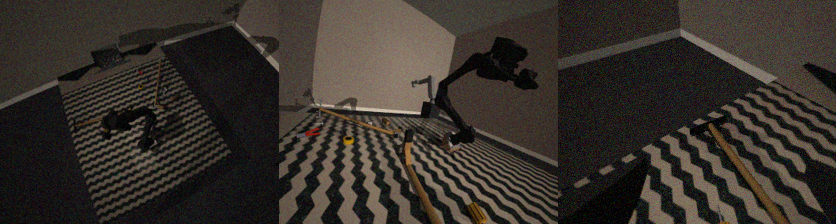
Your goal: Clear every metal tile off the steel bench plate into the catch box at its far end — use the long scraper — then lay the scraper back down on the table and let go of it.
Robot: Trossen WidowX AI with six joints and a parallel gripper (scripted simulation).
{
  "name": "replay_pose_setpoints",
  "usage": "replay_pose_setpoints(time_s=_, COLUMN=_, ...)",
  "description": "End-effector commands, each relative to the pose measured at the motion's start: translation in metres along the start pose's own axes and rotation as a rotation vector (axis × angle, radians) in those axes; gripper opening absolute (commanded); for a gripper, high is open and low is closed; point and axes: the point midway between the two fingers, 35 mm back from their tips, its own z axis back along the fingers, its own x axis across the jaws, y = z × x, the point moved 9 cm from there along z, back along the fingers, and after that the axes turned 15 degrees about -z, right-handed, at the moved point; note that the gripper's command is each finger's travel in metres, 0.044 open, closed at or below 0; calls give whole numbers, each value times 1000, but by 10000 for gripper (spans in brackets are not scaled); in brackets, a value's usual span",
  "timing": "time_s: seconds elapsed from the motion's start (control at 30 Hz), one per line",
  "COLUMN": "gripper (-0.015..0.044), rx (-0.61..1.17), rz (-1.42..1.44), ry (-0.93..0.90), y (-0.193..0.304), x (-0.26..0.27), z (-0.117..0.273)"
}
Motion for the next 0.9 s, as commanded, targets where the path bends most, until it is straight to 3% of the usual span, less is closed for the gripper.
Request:
replay_pose_setpoints(time_s=0.0, gripper=440, rx=2, rz=-3, ry=-5, y=0, x=0, z=0)
replay_pose_setpoints(time_s=0.87, gripper=440, rx=-149, rz=73, ry=211, y=-5, x=29, z=39)
